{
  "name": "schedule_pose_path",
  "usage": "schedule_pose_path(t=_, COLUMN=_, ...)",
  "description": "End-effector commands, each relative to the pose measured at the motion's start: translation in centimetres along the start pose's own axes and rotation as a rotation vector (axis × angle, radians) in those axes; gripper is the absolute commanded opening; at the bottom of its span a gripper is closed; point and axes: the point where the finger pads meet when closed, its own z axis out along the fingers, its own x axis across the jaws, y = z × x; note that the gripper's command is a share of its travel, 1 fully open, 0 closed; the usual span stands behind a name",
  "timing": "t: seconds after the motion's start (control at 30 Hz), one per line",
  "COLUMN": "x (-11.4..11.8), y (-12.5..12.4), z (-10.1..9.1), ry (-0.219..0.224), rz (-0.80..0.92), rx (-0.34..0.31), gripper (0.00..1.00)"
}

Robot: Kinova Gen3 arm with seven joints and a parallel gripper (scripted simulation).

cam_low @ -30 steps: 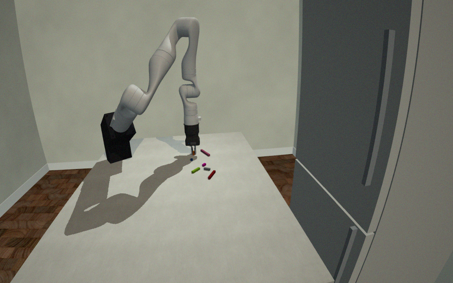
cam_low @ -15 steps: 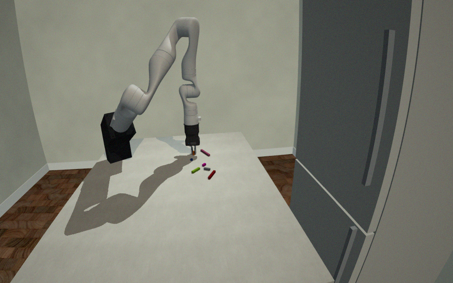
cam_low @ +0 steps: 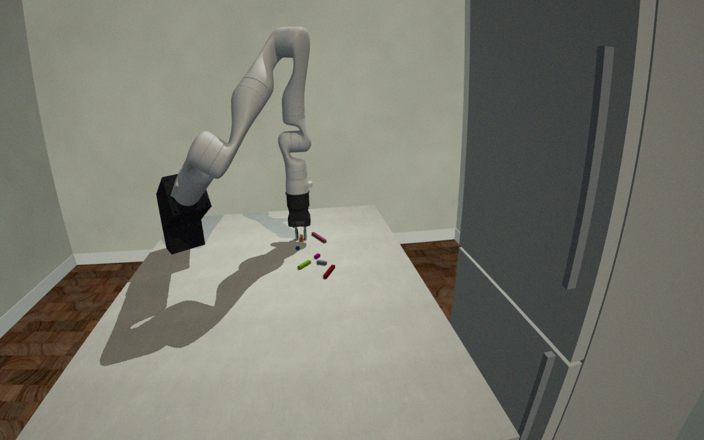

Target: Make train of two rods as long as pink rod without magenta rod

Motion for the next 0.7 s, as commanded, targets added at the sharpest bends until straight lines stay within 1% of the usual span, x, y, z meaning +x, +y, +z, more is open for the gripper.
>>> schedule_pose_path(t=0.0, x=0.0, y=-0.1, z=-0.1, ry=0.001, rz=0.0, rx=0.001, gripper=0.54)
schedule_pose_path(t=0.23, x=0.0, y=-0.1, z=-0.1, ry=0.001, rz=0.0, rx=0.001, gripper=0.54)
schedule_pose_path(t=0.37, x=0.0, y=-0.1, z=-0.5, ry=0.001, rz=0.0, rx=0.001, gripper=0.54)
schedule_pose_path(t=0.5, x=0.0, y=0.0, z=-1.6, ry=0.001, rz=0.0, rx=0.001, gripper=0.54)
schedule_pose_path(t=0.63, x=0.0, y=0.0, z=-3.4, ry=0.001, rz=0.0, rx=0.001, gripper=0.54)
schedule_pose_path(t=0.67, x=0.0, y=0.0, z=-3.4, ry=0.001, rz=0.0, rx=0.001, gripper=0.54)
